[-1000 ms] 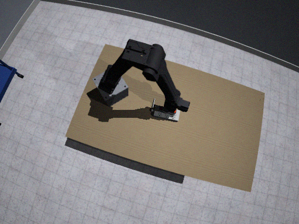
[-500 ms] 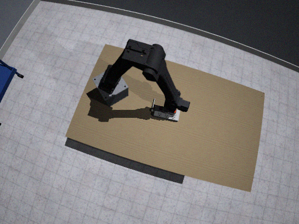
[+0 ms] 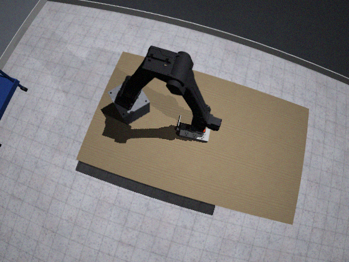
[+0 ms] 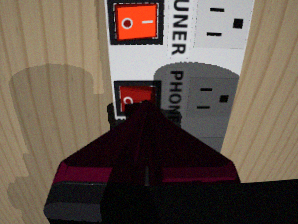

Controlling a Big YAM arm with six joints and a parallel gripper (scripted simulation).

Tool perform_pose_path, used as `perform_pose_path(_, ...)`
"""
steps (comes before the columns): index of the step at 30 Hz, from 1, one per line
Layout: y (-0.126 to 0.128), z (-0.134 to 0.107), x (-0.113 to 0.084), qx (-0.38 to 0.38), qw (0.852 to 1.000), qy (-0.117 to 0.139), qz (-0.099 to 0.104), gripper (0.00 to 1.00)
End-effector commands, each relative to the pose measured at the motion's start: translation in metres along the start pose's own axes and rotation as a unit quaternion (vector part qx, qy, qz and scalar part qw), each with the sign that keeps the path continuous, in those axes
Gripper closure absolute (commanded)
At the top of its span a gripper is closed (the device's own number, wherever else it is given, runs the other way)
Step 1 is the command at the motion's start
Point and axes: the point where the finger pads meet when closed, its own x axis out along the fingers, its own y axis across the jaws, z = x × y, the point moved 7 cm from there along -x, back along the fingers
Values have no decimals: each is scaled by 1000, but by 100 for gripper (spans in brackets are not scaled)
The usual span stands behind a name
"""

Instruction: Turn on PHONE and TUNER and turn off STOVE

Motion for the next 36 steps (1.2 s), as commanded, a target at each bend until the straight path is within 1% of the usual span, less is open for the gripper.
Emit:
perform_pose_path(1,-4,16,-4,-3,1000,-22,-1,100)
perform_pose_path(10,-4,15,-4,-3,1000,-22,-1,100)
perform_pose_path(19,-4,4,-5,-3,1000,-17,-1,100)
perform_pose_path(23,-5,11,-9,-3,1000,-25,-1,100)
perform_pose_path(36,-4,10,-9,-3,1000,-25,-1,100)
